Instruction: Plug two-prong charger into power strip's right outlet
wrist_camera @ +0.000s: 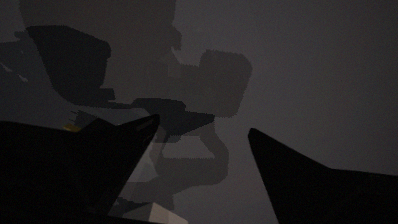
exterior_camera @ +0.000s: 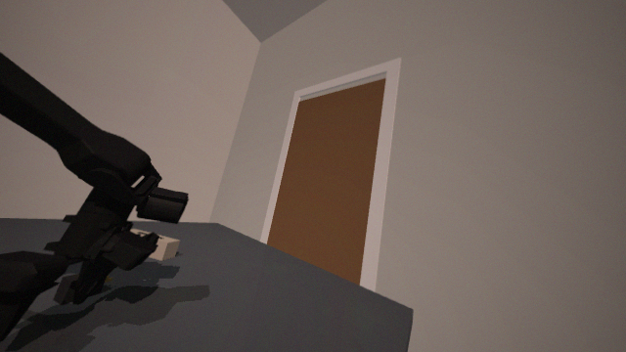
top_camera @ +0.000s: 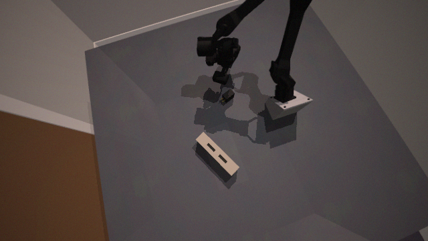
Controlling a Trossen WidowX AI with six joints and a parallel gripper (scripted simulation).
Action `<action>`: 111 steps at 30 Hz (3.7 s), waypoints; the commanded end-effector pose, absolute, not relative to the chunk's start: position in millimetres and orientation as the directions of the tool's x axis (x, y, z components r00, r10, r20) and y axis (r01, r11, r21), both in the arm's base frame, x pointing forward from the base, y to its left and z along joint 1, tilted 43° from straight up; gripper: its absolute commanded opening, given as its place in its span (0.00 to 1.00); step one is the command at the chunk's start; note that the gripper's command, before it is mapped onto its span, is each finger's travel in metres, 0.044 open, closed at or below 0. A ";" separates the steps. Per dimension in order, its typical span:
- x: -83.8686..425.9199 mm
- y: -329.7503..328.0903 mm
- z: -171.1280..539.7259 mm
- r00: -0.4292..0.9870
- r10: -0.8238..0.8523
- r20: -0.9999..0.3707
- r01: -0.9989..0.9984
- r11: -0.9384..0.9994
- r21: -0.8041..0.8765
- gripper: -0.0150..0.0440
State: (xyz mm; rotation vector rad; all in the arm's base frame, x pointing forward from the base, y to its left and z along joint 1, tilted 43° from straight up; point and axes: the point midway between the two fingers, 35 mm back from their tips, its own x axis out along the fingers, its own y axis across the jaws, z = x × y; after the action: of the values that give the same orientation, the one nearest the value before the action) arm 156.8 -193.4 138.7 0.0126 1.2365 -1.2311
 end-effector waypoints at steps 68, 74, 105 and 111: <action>200.2 -107.3 70.4 -0.129 -0.682 -0.720 -0.263 0.724 -0.638 1.00; 199.7 -113.9 63.2 -0.129 -0.682 -0.720 -0.263 0.724 -0.638 1.00; 198.1 -128.5 50.0 -0.125 -0.682 -0.721 -0.253 0.724 -0.642 0.47; 198.7 -125.9 52.4 -0.125 -0.681 -0.721 -0.254 0.725 -0.641 0.30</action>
State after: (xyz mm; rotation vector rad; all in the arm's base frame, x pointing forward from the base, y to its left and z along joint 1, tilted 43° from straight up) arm 197.2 -128.1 49.8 -0.7540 1.7048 -0.4318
